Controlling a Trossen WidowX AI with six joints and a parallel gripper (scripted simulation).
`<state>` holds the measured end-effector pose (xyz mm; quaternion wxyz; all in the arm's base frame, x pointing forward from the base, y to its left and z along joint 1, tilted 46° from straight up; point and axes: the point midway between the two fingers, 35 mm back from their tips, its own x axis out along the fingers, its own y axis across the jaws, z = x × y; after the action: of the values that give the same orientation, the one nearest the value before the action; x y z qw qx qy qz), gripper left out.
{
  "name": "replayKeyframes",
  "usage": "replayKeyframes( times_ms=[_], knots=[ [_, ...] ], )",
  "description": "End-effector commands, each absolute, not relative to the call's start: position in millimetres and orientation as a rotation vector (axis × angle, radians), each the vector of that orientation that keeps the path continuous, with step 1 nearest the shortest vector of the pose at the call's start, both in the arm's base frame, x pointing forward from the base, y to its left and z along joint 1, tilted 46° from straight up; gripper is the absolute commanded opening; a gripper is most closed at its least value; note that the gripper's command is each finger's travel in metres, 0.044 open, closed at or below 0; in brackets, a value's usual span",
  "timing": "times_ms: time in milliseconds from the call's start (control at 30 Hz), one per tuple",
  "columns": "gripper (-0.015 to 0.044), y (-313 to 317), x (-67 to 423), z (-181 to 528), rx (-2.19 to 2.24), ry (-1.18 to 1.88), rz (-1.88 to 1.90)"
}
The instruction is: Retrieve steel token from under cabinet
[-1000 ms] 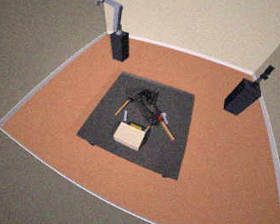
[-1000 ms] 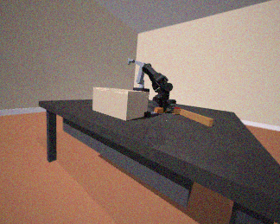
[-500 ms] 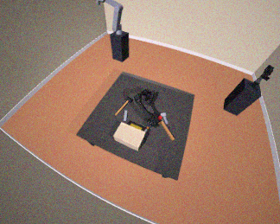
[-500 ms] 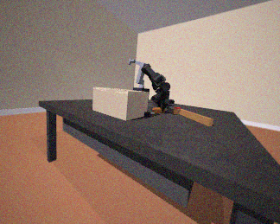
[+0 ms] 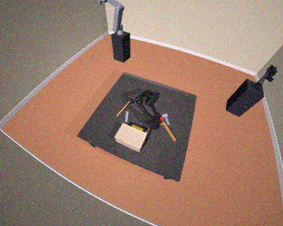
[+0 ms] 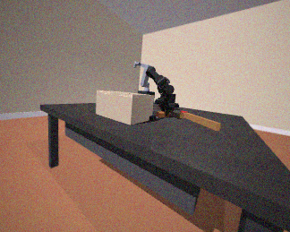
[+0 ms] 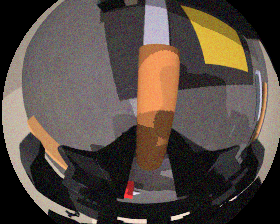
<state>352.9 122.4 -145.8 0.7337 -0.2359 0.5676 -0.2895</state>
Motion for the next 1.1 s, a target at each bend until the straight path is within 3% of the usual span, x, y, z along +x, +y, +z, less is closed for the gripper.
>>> replayKeyframes(
  times_ms=[0,1067],
  knots=[
    [0.0000,123,360,-145,-0.519,1.245,-0.635],
    [0.0000,123,392,-136,-0.519,1.243,-0.635]
  ],
)
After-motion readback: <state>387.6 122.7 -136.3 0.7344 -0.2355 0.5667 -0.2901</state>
